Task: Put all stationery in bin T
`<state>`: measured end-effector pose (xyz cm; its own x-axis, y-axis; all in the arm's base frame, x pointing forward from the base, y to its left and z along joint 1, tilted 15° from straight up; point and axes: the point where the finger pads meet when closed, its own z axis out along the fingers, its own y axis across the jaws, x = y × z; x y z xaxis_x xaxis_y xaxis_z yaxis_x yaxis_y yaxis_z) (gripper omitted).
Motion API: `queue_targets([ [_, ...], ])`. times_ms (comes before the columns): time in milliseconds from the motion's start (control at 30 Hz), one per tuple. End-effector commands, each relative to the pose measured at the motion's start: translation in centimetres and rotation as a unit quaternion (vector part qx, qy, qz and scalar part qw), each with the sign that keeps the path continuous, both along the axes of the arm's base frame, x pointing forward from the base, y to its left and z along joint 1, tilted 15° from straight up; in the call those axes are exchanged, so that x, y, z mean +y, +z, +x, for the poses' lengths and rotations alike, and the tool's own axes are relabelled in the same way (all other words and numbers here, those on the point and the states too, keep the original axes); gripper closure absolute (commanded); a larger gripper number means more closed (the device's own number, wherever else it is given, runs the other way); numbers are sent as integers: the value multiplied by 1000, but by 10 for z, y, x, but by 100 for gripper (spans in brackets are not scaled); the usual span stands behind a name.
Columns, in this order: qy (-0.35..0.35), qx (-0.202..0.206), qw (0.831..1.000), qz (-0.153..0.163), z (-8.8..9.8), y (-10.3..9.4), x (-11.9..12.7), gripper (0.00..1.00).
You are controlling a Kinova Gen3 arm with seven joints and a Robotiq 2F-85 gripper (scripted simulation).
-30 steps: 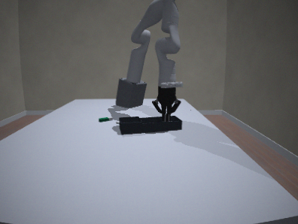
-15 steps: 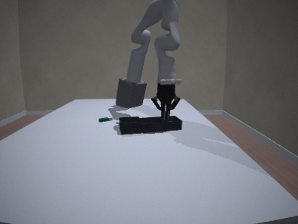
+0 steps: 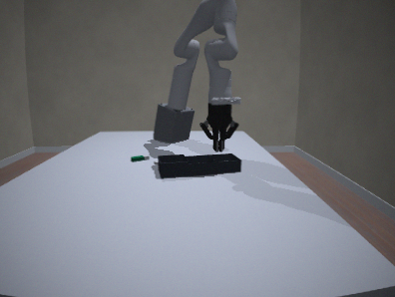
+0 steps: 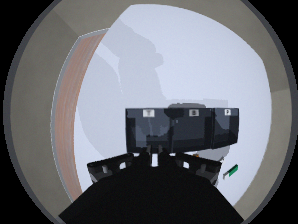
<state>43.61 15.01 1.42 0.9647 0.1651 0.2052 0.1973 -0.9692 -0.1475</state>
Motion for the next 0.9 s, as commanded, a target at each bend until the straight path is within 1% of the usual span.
queue_targets([
  [0,4,-7,1000,2,1,16,3,91],
  [100,4,-7,1000,2,-1,26,1,91],
  [367,4,-7,1000,2,-1,26,1,91],
  [700,4,-7,1000,2,-16,106,-15,91],
  [767,4,-7,1000,2,-16,106,-15,91],
  [867,4,-7,1000,2,-21,130,-19,91],
])
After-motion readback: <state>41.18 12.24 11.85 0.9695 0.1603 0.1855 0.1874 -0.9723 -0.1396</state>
